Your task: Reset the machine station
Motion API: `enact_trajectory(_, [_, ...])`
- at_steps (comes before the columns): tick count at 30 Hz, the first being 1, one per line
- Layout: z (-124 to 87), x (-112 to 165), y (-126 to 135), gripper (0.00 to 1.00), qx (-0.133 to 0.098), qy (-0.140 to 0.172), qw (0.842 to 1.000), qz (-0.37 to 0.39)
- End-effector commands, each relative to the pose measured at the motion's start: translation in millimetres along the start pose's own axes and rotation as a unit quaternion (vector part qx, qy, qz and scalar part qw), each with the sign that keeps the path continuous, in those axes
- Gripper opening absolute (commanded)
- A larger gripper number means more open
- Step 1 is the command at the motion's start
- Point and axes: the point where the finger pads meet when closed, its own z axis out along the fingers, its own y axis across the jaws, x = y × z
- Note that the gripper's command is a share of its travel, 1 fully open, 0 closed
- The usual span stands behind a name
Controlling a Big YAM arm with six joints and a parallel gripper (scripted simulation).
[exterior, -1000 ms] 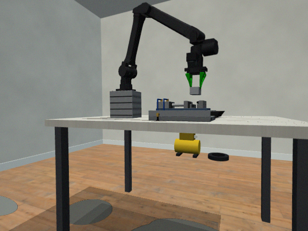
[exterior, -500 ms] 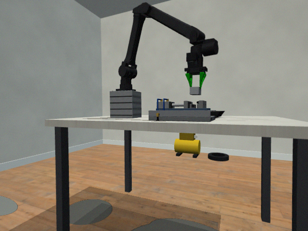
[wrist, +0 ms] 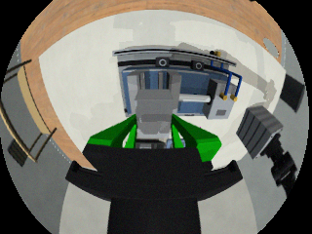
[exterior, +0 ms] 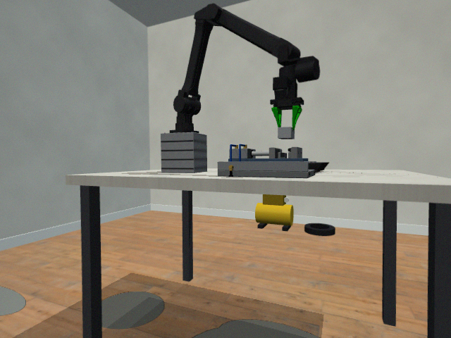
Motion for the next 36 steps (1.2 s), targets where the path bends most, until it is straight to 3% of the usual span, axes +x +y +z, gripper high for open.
enact_trajectory(1, [-17.8,-1.4,27.3,0.00,-0.023,-0.009,1.000,0.002])
enact_trajectory(25, [-6.2,-2.8,31.6,0.00,-0.031,-0.011,0.999,0.002])
enact_trajectory(36, [8.9,-1.8,26.3,0.00,-0.024,-0.009,1.000,0.002])
